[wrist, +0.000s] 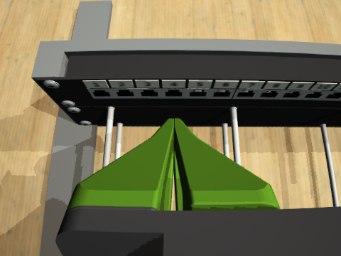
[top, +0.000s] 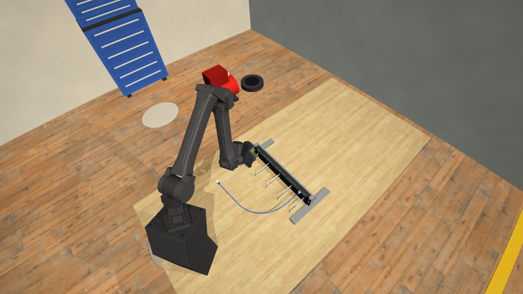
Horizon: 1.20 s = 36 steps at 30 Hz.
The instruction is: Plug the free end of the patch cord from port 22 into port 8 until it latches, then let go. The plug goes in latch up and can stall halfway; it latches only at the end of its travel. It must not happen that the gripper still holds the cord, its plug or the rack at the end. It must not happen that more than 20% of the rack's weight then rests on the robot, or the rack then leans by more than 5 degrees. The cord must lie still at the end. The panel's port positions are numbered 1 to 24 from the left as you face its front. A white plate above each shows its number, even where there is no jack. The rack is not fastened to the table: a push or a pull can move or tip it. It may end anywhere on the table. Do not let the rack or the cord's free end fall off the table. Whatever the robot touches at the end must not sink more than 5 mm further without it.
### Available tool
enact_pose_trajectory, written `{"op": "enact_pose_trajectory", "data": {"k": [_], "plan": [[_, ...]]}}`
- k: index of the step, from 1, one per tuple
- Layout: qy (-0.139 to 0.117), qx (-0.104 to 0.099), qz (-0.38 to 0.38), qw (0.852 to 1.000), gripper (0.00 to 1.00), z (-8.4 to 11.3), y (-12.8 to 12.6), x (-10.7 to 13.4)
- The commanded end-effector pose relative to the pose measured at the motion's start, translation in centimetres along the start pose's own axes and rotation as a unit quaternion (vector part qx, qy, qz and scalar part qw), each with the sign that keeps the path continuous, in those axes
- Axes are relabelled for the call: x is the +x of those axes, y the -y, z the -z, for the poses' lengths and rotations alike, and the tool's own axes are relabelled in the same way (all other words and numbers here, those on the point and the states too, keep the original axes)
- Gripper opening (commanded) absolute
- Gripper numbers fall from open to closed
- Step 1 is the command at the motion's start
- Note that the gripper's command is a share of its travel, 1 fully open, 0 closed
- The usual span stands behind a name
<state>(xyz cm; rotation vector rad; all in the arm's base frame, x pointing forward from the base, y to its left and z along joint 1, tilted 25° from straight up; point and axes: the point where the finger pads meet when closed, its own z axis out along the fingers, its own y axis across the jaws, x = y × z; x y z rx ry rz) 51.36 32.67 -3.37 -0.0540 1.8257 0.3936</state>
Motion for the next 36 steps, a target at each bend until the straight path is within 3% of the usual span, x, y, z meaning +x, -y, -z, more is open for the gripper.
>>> {"op": "enact_pose_trajectory", "data": {"k": [1,15,21,26,36], "plan": [[0.013,-0.006,0.002,1.000,0.00,0.0,-0.6,-0.7],[0.013,-0.007,0.001,1.000,0.00,-0.1,-0.7,-0.5],[0.016,-0.008,-0.001,1.000,0.00,0.8,-0.9,-1.0],[0.019,-0.010,-0.006,1.000,0.00,3.8,-1.1,-1.4],[0.017,-0.011,-0.011,1.000,0.00,12.1,-0.9,-1.3]]}}
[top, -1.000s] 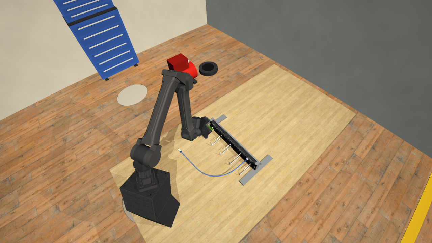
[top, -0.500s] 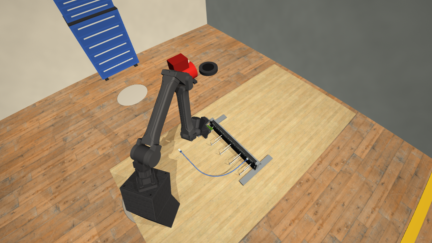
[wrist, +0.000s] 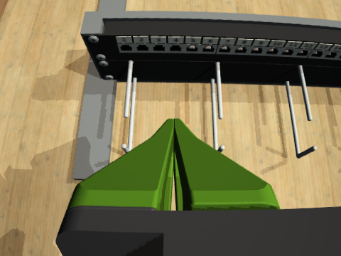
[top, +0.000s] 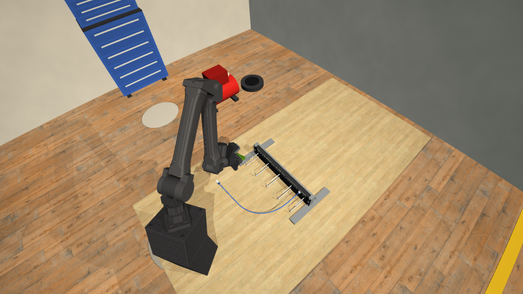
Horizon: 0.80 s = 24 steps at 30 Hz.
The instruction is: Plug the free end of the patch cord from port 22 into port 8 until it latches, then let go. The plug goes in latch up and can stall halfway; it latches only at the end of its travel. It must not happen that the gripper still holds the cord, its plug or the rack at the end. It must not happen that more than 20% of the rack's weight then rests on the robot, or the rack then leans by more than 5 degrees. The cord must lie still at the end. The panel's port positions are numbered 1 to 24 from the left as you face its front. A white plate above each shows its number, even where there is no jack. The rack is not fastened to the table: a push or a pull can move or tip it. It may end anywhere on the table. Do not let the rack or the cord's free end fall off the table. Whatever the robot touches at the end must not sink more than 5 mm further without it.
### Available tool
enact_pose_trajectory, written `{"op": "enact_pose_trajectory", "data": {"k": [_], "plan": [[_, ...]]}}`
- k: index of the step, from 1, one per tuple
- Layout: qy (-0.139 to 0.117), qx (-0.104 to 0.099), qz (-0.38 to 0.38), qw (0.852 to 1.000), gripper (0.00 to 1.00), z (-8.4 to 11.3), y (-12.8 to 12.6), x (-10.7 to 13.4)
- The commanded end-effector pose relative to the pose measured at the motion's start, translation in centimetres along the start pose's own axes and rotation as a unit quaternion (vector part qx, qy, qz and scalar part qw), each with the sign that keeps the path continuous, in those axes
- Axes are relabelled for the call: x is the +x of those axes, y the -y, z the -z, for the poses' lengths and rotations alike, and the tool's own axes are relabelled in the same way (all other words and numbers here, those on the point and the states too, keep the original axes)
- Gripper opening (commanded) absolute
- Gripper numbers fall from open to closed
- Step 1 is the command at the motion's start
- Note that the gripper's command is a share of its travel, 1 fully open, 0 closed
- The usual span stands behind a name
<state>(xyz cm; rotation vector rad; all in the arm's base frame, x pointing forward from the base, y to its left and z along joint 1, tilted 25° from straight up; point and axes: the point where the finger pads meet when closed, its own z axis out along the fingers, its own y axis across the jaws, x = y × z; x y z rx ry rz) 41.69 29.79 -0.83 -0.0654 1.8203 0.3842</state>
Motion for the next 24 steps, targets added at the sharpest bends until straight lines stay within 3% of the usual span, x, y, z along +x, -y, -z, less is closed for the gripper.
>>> {"op": "enact_pose_trajectory", "data": {"k": [1,9,19,24], "plan": [[0.015,-0.010,-0.018,1.000,0.00,1.7,-0.7,-1.3],[0.013,-0.010,-0.018,1.000,0.00,4.2,-0.5,-1.1],[0.008,-0.002,-0.016,1.000,0.00,3.7,0.6,-0.5],[0.003,0.002,-0.008,1.000,0.00,3.9,2.6,-0.1]]}}
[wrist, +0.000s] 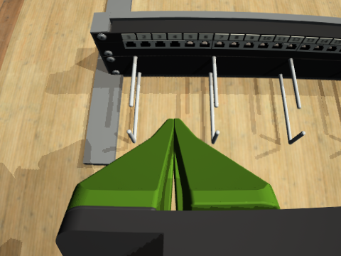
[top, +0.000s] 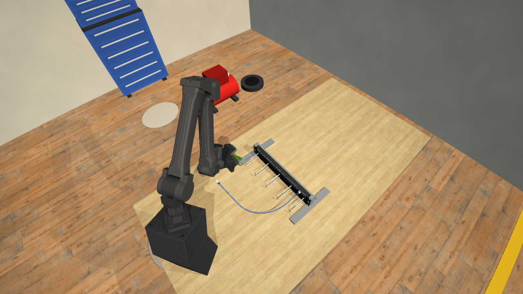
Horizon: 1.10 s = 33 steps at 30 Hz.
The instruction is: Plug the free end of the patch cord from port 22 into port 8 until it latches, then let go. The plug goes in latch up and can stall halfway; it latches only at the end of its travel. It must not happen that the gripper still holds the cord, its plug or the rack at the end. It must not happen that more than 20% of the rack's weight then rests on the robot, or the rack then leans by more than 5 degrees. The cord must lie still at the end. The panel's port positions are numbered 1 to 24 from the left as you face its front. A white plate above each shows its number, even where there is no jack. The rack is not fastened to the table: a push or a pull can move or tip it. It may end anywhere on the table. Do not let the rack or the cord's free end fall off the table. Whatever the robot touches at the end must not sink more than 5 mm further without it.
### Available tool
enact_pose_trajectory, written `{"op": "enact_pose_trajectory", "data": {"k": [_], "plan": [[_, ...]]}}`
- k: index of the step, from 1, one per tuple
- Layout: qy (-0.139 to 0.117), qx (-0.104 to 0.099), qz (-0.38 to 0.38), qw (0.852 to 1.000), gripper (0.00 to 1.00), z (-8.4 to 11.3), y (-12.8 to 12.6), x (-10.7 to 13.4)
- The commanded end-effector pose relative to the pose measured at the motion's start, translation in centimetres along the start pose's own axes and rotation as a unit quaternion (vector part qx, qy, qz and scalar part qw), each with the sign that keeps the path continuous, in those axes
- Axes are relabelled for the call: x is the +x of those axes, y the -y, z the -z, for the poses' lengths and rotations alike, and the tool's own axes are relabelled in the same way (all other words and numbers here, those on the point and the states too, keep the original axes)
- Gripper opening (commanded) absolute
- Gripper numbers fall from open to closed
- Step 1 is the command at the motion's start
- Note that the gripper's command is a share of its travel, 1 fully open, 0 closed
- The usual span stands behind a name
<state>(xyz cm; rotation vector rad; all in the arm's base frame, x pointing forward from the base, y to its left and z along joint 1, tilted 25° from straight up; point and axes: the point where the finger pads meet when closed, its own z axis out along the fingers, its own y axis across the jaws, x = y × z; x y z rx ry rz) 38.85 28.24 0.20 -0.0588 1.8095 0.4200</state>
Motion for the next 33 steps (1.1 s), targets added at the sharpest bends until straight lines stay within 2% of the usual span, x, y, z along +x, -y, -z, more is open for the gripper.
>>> {"op": "enact_pose_trajectory", "data": {"k": [1,10,12,19,23,33], "plan": [[-0.002,0.013,0.004,1.000,0.00,0.7,2.5,0.3],[-0.007,0.016,0.009,1.000,0.00,1.1,7.2,0.5],[-0.007,0.016,0.009,1.000,0.00,1.1,7.2,0.5],[-0.008,0.016,0.010,1.000,0.00,1.3,9.7,0.5],[-0.007,0.016,0.010,1.000,0.00,1.3,10.2,0.5],[0.001,0.006,0.010,1.000,0.00,0.5,9.2,-0.2]]}}
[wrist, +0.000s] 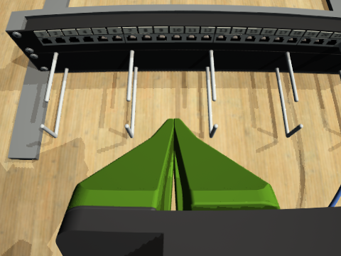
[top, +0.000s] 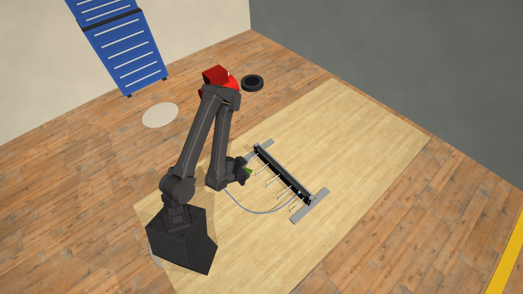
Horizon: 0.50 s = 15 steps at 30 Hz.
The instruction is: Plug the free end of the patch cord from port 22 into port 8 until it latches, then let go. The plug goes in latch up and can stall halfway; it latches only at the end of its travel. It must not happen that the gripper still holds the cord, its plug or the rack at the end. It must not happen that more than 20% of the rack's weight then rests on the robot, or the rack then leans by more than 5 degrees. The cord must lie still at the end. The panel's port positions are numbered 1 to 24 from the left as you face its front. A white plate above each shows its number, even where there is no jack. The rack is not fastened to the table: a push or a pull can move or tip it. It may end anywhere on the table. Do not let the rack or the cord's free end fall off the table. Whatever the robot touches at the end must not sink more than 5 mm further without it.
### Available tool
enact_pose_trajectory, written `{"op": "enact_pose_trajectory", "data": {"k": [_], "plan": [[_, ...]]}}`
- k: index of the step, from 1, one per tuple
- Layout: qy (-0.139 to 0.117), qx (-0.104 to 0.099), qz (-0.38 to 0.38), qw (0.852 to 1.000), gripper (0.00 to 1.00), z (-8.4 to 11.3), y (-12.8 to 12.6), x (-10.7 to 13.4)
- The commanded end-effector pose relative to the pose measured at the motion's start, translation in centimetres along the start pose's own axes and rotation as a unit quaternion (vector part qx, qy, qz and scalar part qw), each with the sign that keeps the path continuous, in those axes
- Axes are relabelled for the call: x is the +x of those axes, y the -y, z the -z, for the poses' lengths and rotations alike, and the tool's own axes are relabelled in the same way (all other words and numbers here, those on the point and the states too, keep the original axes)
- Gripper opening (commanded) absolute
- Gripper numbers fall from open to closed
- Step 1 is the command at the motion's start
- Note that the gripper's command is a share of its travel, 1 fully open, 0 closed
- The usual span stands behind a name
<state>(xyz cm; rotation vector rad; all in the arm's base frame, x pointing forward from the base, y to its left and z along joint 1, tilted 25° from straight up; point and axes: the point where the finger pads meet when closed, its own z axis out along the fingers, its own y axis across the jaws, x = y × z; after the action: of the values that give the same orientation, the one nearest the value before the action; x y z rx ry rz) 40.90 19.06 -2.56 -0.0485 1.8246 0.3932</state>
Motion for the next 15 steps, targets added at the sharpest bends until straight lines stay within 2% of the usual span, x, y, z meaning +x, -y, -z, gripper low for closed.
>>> {"op": "enact_pose_trajectory", "data": {"k": [1,5,11,13,15], "plan": [[0.006,-0.007,0.007,1.000,0.00,-0.2,-0.6,-0.6],[0.002,-0.003,0.008,1.000,0.00,-2.3,-0.2,-0.3],[-0.001,0.002,0.008,1.000,0.00,-7.2,0.2,0.1],[-0.001,0.002,0.008,1.000,0.00,-7.2,0.2,0.1],[-0.002,0.002,0.008,1.000,0.00,-9.0,0.3,0.1]]}}
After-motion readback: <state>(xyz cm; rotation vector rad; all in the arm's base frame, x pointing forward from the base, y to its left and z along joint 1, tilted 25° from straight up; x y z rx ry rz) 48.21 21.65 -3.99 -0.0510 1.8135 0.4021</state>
